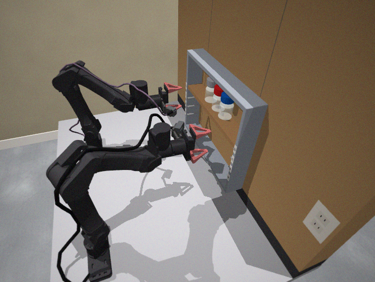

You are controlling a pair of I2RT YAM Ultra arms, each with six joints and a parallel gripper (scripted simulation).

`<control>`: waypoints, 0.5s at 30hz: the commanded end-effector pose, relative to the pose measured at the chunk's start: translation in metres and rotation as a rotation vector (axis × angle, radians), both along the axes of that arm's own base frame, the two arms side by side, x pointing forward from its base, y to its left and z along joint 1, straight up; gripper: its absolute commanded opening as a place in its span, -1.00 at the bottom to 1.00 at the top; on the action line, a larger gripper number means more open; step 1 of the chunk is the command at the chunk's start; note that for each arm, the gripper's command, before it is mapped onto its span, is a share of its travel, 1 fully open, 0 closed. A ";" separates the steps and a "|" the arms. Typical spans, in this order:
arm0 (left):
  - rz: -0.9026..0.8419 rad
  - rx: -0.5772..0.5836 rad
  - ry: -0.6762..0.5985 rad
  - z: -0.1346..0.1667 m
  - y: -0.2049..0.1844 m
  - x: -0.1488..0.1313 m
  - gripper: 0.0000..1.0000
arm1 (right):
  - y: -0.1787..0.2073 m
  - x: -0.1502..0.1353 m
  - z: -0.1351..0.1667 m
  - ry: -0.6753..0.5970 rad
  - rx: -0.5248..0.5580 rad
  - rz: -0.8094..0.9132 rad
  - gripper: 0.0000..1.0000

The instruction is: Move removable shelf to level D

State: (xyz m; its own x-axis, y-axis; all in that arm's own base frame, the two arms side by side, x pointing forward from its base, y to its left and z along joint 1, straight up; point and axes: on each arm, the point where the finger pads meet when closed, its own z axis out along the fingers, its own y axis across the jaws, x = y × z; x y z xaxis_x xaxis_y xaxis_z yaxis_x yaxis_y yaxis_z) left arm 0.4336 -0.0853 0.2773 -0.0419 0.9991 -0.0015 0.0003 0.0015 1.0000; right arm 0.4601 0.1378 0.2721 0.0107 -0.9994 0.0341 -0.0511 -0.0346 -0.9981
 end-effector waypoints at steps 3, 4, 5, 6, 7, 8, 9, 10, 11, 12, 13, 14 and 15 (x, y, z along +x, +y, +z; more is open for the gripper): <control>-0.002 0.001 0.000 0.002 -0.002 -0.008 1.00 | 0.000 -0.009 0.021 -0.051 0.035 0.001 1.00; -0.002 0.001 0.000 0.002 -0.002 -0.008 1.00 | 0.000 -0.009 0.021 -0.051 0.035 0.001 1.00; -0.002 0.001 0.000 0.002 -0.002 -0.008 1.00 | 0.000 -0.010 0.021 -0.051 0.035 0.001 1.00; -0.002 0.001 0.000 0.002 -0.002 -0.009 1.00 | 0.000 -0.010 0.021 -0.051 0.035 0.001 1.00; -0.002 0.001 0.000 0.002 -0.002 -0.009 1.00 | 0.000 -0.010 0.021 -0.051 0.035 0.001 1.00; -0.002 0.001 0.000 0.002 -0.002 -0.009 1.00 | 0.000 -0.010 0.021 -0.051 0.035 0.001 1.00; -0.002 0.001 0.000 0.002 -0.002 -0.009 1.00 | 0.000 -0.010 0.021 -0.051 0.035 0.001 1.00; -0.002 0.001 0.000 0.002 -0.002 -0.009 1.00 | 0.000 -0.010 0.021 -0.051 0.035 0.001 1.00; -0.002 0.001 0.000 0.002 -0.002 -0.009 1.00 | 0.000 -0.010 0.021 -0.051 0.035 0.001 1.00; -0.002 0.001 0.000 0.002 -0.002 -0.009 1.00 | 0.000 -0.010 0.021 -0.051 0.035 0.001 1.00; -0.002 0.001 0.000 0.002 -0.002 -0.009 1.00 | 0.000 -0.010 0.021 -0.051 0.035 0.001 1.00; -0.002 0.001 0.000 0.002 -0.002 -0.009 1.00 | 0.000 -0.010 0.021 -0.051 0.035 0.001 1.00; -0.002 0.001 0.000 0.002 -0.002 -0.009 1.00 | 0.000 -0.010 0.021 -0.051 0.035 0.001 1.00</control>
State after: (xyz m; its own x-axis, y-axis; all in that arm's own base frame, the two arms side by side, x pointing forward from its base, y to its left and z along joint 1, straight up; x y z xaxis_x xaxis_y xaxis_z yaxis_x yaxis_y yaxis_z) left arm 0.4309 -0.0853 0.2776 -0.0426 0.9991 -0.0016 0.0000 0.0016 1.0000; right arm 0.4573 0.1377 0.2728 0.0101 -0.9994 0.0336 -0.0494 -0.0341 -0.9982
